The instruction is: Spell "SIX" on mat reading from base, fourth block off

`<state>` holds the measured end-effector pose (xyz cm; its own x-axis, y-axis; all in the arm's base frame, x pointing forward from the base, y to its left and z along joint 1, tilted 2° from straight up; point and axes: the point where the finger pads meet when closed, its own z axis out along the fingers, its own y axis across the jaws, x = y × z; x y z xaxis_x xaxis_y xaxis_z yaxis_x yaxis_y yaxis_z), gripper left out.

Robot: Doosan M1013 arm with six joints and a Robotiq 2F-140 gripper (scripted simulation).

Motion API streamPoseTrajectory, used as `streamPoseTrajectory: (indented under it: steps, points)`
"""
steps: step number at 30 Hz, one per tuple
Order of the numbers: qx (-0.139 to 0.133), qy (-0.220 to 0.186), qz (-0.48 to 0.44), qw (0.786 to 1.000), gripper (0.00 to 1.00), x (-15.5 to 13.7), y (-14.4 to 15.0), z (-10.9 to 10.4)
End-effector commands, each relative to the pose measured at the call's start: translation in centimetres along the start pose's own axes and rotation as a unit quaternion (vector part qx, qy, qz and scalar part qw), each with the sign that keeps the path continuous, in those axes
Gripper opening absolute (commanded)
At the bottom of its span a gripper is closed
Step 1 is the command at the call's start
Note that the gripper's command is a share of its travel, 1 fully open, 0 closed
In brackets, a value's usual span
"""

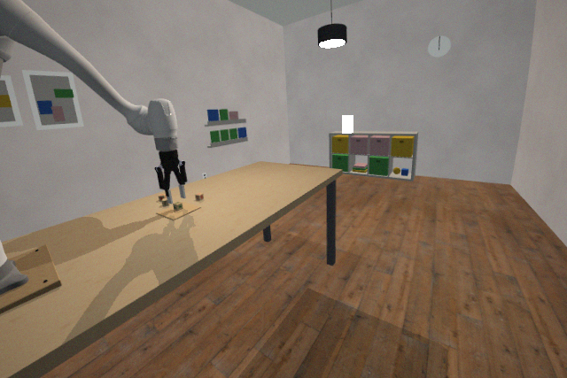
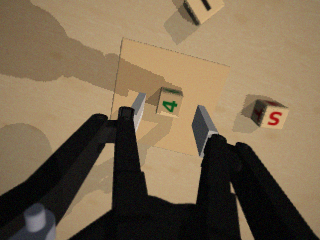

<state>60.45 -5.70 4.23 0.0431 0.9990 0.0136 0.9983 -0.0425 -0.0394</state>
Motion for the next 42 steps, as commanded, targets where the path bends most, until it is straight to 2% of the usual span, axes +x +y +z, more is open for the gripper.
streamPoseTrajectory:
  steps: [1, 21, 34, 42]
  points:
    - [0.000, 0.001, 0.003, 1.000, 0.40, 0.2, -0.1, 0.1]
    - [0.000, 0.001, 0.003, 1.000, 0.40, 0.2, -0.1, 0.8]
    - [0.000, 0.001, 0.003, 1.000, 0.40, 0.2, -0.1, 3.4]
    - [0.000, 0.001, 0.003, 1.000, 0.40, 0.2, -0.1, 3.9]
